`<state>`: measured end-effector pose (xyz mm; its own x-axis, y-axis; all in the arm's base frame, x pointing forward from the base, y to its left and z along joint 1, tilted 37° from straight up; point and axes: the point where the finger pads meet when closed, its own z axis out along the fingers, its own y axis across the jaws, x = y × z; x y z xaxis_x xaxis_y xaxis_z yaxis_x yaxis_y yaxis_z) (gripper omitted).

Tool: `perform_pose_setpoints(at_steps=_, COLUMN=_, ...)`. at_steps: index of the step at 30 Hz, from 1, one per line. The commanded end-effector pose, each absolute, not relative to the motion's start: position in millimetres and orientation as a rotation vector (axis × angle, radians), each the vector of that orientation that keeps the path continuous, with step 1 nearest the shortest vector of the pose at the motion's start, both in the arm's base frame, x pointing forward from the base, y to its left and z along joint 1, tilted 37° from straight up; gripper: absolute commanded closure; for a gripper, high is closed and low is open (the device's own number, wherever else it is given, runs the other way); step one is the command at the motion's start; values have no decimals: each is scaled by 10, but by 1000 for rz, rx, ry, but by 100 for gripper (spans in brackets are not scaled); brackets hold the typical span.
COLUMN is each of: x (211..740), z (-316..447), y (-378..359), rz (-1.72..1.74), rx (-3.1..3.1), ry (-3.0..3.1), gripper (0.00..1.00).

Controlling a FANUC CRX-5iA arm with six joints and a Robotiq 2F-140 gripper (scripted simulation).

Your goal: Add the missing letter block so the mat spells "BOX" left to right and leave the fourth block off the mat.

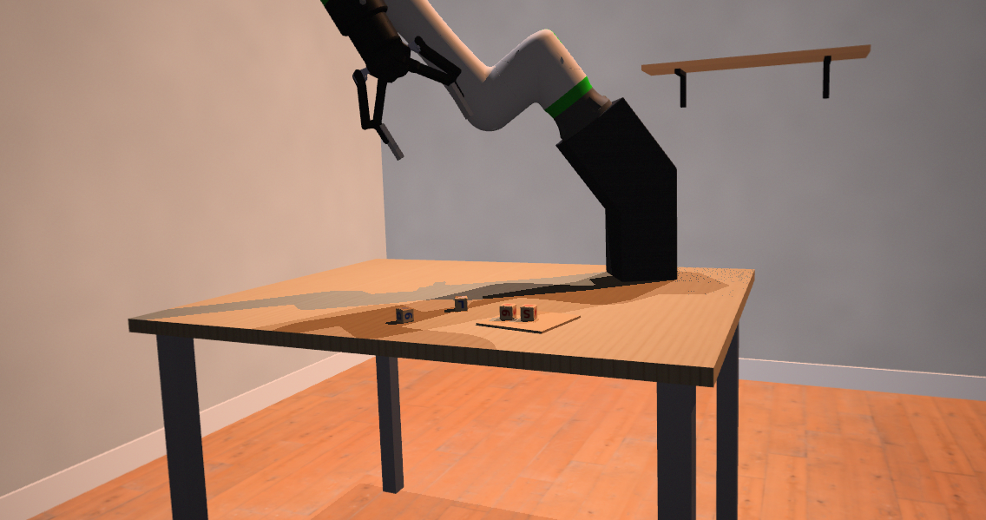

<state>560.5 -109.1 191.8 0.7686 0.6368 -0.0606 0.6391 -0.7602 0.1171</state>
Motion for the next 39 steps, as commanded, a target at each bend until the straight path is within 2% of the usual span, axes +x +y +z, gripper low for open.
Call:
perform_pose_setpoints(at_steps=1, x=5693, z=1771, y=-1301, rz=-41, rx=2738, ry=1212, gripper=0)
perform_pose_setpoints(at_steps=39, x=5928, z=737, y=-2753, rz=-291, rx=1839, ry=2276, gripper=0)
